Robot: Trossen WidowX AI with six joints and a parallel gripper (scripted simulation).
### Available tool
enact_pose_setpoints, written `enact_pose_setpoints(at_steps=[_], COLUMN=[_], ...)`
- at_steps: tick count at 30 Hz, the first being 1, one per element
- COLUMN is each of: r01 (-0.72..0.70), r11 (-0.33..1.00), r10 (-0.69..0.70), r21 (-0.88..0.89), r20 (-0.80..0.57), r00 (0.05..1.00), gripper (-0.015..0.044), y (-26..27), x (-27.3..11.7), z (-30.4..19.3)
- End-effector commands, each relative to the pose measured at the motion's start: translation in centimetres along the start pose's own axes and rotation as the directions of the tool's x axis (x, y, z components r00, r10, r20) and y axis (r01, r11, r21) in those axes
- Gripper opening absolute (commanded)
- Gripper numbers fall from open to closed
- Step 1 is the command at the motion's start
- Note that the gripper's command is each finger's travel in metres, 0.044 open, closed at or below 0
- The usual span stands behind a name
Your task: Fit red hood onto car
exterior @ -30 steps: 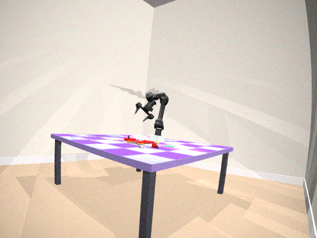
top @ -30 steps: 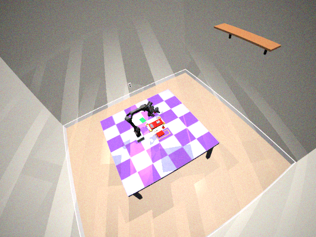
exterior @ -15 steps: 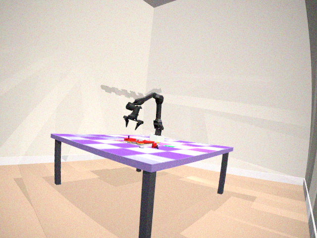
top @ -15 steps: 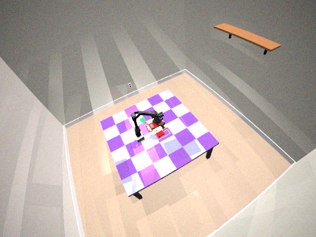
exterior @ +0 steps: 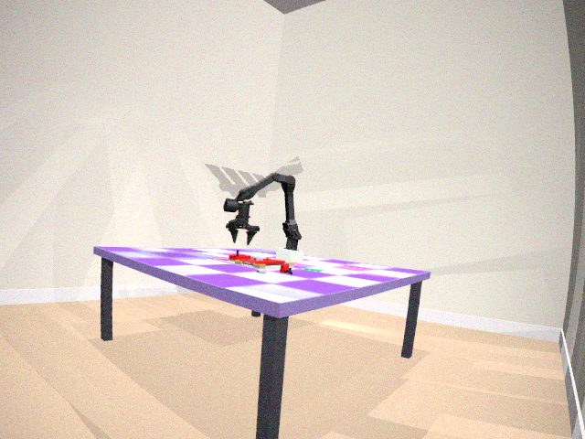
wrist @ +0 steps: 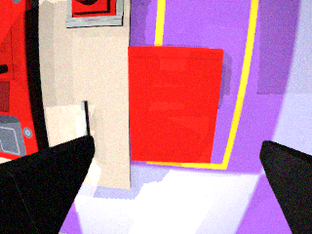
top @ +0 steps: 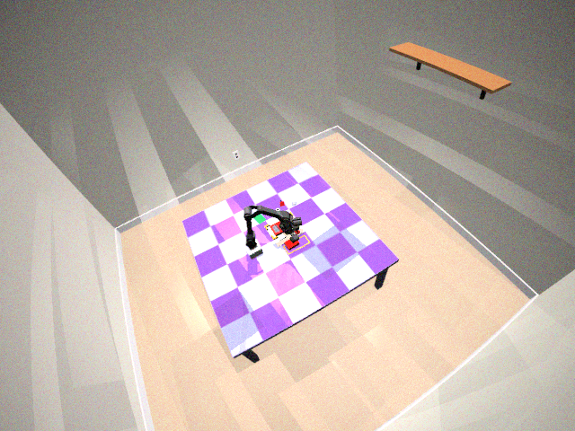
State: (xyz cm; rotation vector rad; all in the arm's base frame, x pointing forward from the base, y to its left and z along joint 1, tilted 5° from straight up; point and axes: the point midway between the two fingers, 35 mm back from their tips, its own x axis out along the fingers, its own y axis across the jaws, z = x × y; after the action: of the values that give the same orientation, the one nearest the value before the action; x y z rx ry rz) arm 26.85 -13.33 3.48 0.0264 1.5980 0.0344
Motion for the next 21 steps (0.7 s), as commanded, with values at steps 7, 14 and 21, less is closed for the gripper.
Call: enact_pose_setpoints(at_steps=[7, 14, 21], r01=[-0.008, -0.008, -0.008], r11=[1.000, 1.000, 1.000], r10=[0.008, 0.008, 0.008], r21=[0.008, 0.008, 0.008], r20=[-0.001, -0.001, -0.001], r00=[1.000, 1.000, 1.000], gripper=[0.0440, 0.0440, 0.0440], y=[0.0, 0.1, 0.1], x=[0.7, 1.1, 1.6], z=[0.0, 0.1, 0.1])
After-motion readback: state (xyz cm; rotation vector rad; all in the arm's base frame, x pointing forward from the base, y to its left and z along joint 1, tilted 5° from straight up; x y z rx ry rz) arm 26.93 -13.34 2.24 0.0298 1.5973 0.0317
